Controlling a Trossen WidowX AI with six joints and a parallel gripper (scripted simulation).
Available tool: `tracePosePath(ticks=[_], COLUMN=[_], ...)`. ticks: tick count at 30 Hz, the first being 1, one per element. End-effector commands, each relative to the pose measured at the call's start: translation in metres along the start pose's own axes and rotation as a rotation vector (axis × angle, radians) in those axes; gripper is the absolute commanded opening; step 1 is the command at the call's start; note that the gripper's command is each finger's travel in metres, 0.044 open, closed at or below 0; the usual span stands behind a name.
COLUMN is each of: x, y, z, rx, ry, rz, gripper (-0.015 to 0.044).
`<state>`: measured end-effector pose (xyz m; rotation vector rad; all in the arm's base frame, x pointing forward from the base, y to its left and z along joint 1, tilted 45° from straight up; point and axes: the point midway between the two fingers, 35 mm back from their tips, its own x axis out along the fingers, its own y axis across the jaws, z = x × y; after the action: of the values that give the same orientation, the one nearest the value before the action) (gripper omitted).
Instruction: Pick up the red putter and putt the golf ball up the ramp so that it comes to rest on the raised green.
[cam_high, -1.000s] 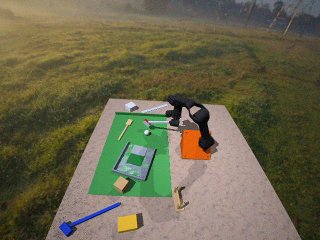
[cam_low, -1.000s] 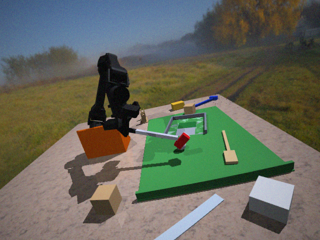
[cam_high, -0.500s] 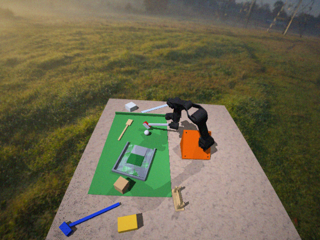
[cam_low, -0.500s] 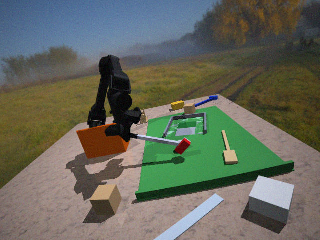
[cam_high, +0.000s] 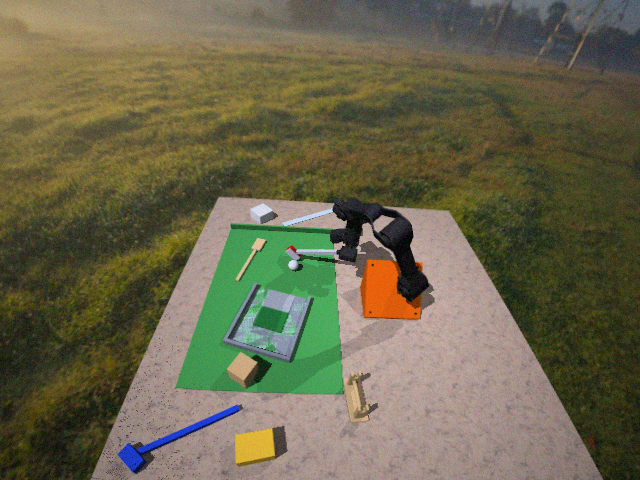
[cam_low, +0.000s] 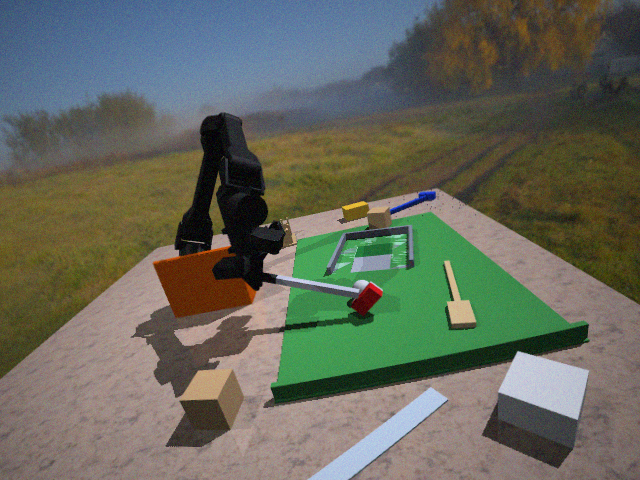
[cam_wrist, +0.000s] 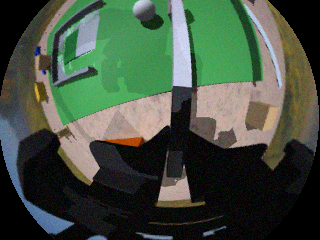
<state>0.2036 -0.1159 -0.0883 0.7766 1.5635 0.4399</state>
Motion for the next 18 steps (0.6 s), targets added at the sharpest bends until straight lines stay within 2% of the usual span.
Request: tracePosePath(ticks=[1,18], x=[-0.001,0.001], y=[0.000,-0.031], z=[0.000,0.001], rx=[0.000,0.003], ry=[-0.001,-0.015], rz=[0.000,0.002], gripper=[0.0000,0.0000])
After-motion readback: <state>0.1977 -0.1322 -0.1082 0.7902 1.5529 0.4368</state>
